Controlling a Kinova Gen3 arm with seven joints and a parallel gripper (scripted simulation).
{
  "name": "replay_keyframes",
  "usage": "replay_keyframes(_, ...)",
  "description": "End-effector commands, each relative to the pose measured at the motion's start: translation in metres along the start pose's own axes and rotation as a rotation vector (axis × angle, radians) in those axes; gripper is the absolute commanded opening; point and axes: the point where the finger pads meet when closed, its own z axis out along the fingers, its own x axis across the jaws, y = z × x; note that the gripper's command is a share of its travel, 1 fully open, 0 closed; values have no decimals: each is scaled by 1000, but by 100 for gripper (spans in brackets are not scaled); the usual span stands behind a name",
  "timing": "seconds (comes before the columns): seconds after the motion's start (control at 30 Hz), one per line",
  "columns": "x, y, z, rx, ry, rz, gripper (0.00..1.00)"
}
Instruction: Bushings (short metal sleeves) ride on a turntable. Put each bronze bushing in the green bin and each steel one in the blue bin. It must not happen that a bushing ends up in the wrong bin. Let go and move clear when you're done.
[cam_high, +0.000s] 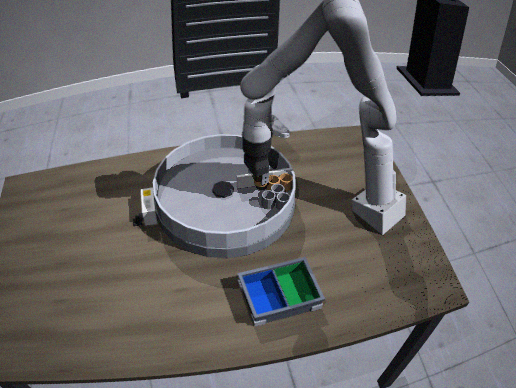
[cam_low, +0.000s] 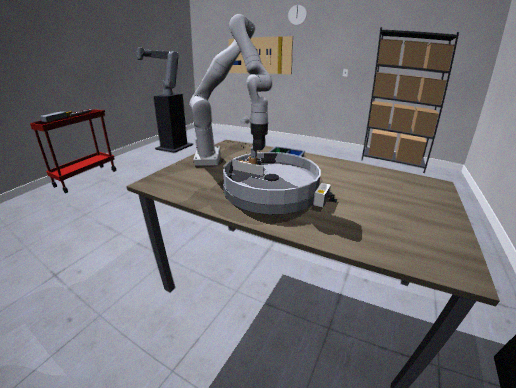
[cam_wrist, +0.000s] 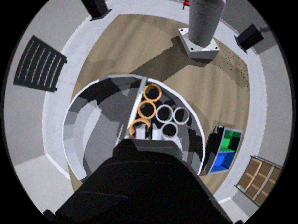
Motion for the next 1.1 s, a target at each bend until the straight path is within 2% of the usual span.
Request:
replay_keyframes(0.0,0,1,-2,-2,-1,-1,0)
replay_keyframes(1.07,0,1,-11,-2,-1,-1,0)
